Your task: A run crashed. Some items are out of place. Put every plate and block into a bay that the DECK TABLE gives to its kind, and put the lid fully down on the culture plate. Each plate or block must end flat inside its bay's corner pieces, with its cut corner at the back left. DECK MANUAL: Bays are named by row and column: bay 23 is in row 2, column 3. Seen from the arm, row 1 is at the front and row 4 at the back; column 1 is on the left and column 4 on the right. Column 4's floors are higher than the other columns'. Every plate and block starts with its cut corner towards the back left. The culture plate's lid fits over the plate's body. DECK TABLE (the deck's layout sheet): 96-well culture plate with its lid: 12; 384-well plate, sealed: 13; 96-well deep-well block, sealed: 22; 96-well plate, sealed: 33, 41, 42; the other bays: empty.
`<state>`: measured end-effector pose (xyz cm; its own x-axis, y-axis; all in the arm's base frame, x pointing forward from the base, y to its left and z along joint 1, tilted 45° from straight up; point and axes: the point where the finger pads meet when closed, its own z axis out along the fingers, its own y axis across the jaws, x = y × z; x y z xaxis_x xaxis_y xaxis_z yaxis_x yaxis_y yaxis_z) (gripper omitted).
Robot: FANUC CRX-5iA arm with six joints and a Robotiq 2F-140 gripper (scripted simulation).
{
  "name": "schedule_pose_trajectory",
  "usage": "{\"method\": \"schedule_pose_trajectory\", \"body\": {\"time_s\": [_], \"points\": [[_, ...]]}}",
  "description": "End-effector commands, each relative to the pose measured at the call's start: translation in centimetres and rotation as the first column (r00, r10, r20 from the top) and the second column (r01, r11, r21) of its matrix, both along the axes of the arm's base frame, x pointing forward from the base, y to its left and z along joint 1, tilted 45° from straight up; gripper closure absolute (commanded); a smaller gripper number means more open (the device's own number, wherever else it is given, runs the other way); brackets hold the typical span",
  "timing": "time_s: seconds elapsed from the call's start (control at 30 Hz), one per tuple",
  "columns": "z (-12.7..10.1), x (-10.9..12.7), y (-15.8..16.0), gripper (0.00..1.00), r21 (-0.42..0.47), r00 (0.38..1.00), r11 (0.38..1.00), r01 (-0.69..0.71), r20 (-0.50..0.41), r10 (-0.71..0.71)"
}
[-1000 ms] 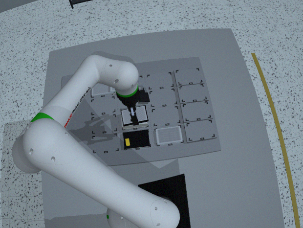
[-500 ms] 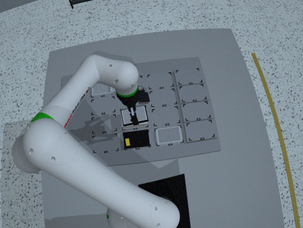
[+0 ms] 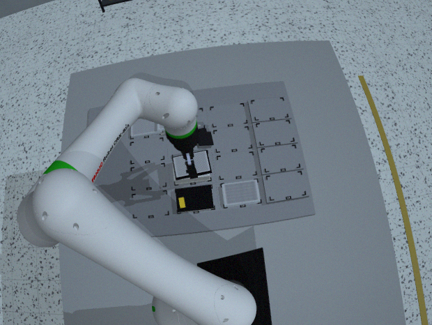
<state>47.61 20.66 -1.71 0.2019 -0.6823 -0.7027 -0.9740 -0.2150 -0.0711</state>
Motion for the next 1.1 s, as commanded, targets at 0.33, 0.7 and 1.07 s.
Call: {"method": "schedule_pose_trajectory", "body": {"time_s": [0.33, 0.7, 1.07], "points": [[0.04, 0.07, -0.07, 0.42, -0.001, 1.000, 1.000, 0.001, 0.001, -0.001], [0.04, 0.07, -0.07, 0.90, -0.001, 1.000, 1.000, 0.001, 0.001, -0.001], [0.07, 0.07, -0.09, 0.90, -0.001, 1.000, 1.000, 0.001, 0.001, -0.001]]}}
